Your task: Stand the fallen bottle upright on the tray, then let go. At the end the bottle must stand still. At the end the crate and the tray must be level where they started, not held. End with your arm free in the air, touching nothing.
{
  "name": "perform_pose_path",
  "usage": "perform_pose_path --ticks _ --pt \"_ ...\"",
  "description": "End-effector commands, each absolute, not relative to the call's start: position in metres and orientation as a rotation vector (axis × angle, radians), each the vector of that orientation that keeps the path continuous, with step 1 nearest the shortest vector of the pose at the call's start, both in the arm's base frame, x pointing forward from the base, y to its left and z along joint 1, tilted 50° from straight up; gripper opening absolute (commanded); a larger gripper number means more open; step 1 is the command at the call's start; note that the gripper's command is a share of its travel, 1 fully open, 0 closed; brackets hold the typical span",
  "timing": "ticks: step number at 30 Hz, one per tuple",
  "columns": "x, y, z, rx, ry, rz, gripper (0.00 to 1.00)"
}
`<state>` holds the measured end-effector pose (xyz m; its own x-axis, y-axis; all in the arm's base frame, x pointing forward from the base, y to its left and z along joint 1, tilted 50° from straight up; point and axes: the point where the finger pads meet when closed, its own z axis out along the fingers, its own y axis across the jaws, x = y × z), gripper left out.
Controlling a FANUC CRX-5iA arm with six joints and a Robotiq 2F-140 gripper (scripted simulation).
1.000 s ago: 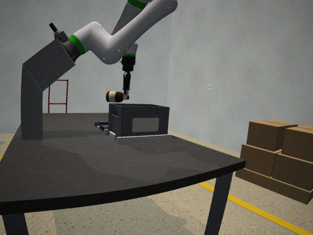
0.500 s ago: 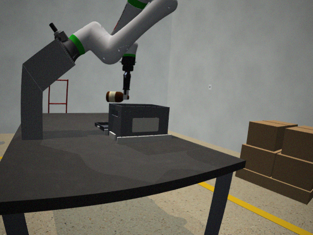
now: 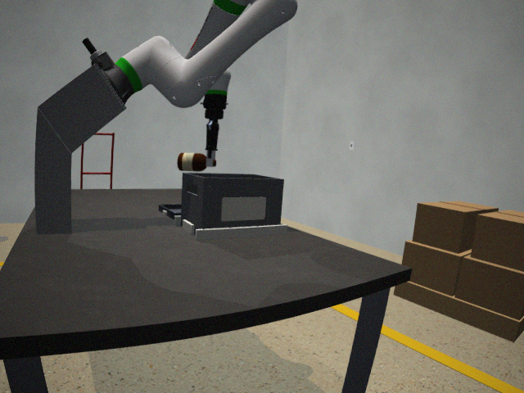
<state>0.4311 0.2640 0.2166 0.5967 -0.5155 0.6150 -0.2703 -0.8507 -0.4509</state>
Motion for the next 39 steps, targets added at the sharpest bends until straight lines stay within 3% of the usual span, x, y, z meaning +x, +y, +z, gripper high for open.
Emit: perform_pose_path --ticks 1,39 --pt "0.4310 0.2642 0.2167 -2.516 0.639 -1.115 0.00" --pt "0.4292 0.2649 0.2148 -2.447 0.683 -1.328 0.00"
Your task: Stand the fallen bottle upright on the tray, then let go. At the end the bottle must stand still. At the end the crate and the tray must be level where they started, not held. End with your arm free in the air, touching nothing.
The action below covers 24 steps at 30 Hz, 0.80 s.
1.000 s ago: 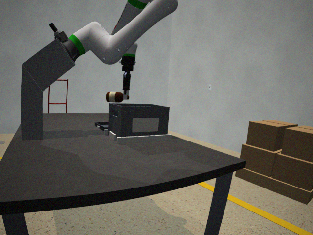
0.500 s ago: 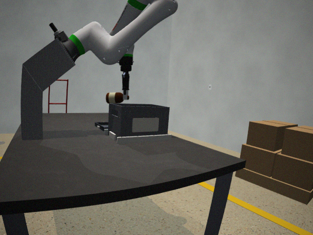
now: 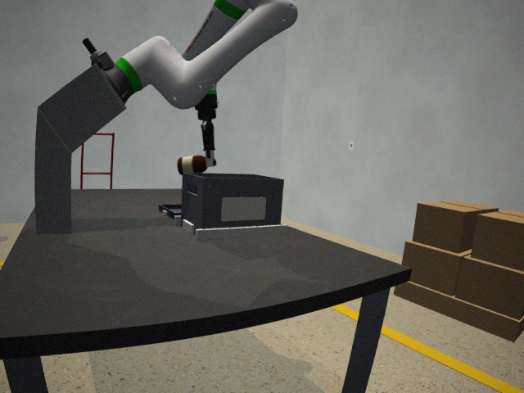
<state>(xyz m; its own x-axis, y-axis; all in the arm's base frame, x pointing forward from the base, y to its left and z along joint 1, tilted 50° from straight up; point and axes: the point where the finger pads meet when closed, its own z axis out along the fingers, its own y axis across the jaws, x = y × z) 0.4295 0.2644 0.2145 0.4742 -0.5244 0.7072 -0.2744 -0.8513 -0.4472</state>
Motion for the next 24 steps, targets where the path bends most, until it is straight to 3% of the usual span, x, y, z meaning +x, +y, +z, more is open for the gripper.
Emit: perform_pose_path --ticks 1,24 --pt "0.4291 0.2651 0.2148 -2.444 0.683 -1.332 0.00" --pt "0.4287 0.2657 0.2152 -2.437 0.683 -1.345 0.00"
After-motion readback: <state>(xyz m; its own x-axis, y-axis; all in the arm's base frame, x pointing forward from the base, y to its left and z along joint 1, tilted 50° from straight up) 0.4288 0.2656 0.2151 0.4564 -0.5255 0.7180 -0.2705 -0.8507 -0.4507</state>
